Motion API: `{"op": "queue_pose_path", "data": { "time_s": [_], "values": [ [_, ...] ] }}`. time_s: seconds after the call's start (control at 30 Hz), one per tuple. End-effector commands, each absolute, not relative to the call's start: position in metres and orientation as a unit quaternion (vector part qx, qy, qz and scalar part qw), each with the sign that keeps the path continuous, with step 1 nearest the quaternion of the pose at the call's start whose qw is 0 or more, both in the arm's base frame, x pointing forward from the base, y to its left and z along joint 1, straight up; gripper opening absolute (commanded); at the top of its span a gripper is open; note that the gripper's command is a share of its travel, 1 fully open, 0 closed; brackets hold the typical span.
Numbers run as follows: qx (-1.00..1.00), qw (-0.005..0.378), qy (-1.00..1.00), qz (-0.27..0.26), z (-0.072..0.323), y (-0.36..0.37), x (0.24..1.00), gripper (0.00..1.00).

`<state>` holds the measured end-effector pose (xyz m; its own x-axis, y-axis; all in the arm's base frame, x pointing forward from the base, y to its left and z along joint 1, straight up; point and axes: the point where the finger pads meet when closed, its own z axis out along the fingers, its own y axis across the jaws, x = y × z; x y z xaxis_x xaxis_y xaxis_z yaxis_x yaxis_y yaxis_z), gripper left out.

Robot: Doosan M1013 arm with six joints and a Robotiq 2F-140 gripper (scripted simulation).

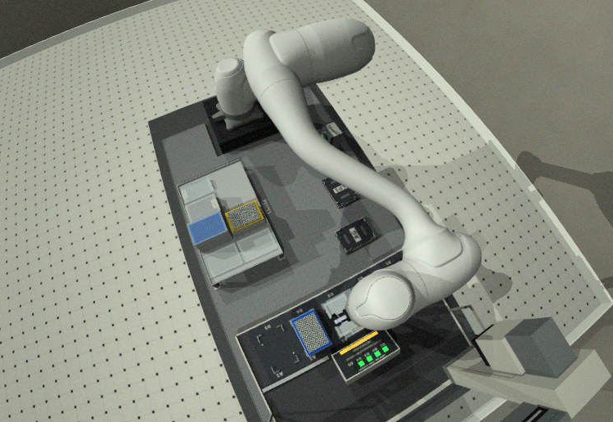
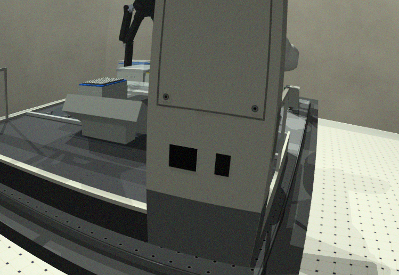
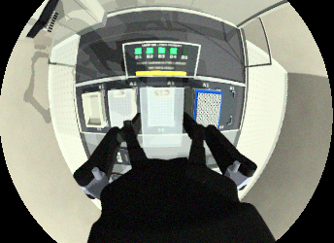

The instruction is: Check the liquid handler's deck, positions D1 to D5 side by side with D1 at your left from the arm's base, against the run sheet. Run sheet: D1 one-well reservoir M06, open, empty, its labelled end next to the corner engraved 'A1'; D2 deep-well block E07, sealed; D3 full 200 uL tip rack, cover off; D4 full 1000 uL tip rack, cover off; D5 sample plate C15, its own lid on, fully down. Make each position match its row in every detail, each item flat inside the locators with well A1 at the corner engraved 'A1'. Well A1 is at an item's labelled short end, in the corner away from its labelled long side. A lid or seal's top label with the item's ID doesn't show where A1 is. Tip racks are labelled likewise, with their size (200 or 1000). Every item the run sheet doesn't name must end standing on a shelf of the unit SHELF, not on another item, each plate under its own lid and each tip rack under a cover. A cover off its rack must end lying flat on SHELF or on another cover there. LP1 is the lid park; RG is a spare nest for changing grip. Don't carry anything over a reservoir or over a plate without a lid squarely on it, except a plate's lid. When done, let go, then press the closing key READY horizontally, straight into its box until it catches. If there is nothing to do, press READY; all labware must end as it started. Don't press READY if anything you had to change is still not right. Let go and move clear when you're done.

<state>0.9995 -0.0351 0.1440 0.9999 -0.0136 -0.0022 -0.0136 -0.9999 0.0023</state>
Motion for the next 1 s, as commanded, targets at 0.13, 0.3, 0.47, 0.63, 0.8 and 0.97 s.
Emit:
{"op": "queue_pose_path", "data": {
  "time_s": [0.13,0.3,0.47,0.63,0.8,0.97],
  "values": [
    [1.0,0.001,-0.007,0.0,0.153,-0.035,1.0,0.1],
    [1.0,0.001,-0.007,0.0,0.161,-0.035,1.0,0.1],
    [1.0,0.001,-0.007,0.0,0.169,-0.035,1.0,0.1],
    [1.0,0.001,-0.007,0.0,0.176,-0.035,1.0,0.1],
    [1.0,0.001,-0.007,0.0,0.183,-0.035,1.0,0.1],
    [1.0,0.001,-0.007,0.0,0.191,-0.035,1.0,0.1]
  ]
}}
